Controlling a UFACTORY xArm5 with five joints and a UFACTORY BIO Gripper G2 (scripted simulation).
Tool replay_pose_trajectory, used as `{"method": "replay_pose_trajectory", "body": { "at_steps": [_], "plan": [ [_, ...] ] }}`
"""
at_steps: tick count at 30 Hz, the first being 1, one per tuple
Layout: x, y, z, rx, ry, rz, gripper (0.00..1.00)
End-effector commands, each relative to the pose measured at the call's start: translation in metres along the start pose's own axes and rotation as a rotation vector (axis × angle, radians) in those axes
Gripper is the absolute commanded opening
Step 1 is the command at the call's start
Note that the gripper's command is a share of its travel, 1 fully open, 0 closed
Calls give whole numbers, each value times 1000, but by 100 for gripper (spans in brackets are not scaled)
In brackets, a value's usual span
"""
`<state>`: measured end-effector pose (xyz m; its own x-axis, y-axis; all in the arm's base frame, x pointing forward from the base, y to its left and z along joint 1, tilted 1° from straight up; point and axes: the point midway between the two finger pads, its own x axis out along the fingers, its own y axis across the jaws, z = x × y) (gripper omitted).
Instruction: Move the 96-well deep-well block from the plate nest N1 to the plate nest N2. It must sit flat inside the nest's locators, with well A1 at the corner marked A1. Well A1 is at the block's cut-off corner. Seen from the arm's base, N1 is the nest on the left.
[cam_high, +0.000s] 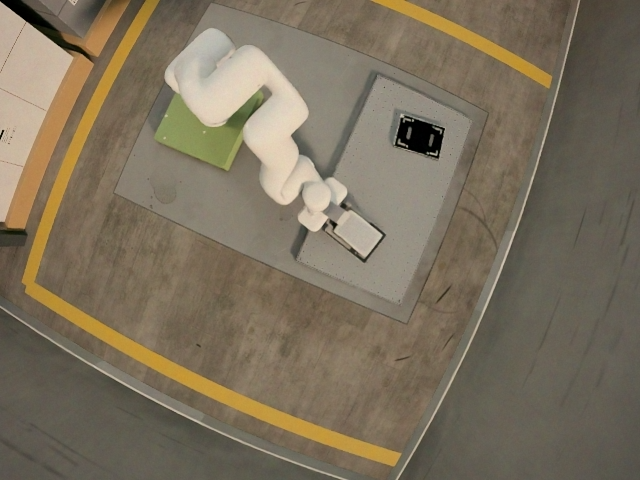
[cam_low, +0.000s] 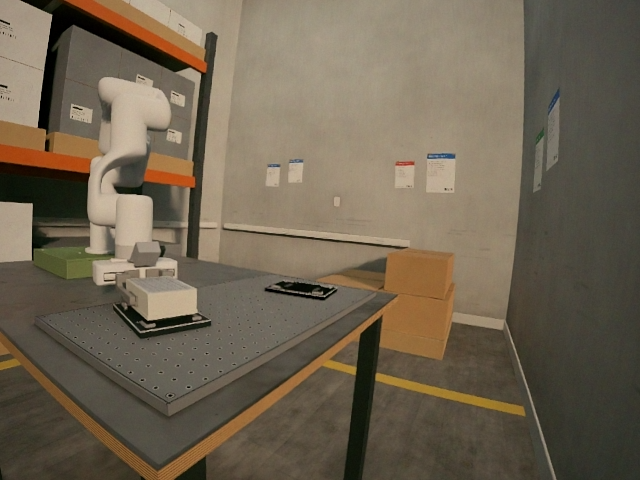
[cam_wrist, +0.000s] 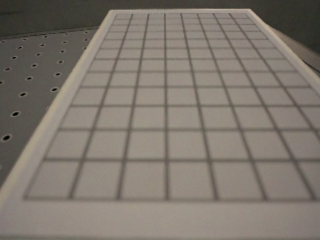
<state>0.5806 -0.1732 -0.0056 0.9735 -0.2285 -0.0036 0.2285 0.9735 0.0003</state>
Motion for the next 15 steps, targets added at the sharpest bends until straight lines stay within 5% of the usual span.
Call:
{"method": "replay_pose_trajectory", "body": {
  "at_steps": [1,15],
  "plan": [
    [1,0,1,-13,-3,0,0],
    [1,0,-1,-13,-3,0,0]
  ]
}}
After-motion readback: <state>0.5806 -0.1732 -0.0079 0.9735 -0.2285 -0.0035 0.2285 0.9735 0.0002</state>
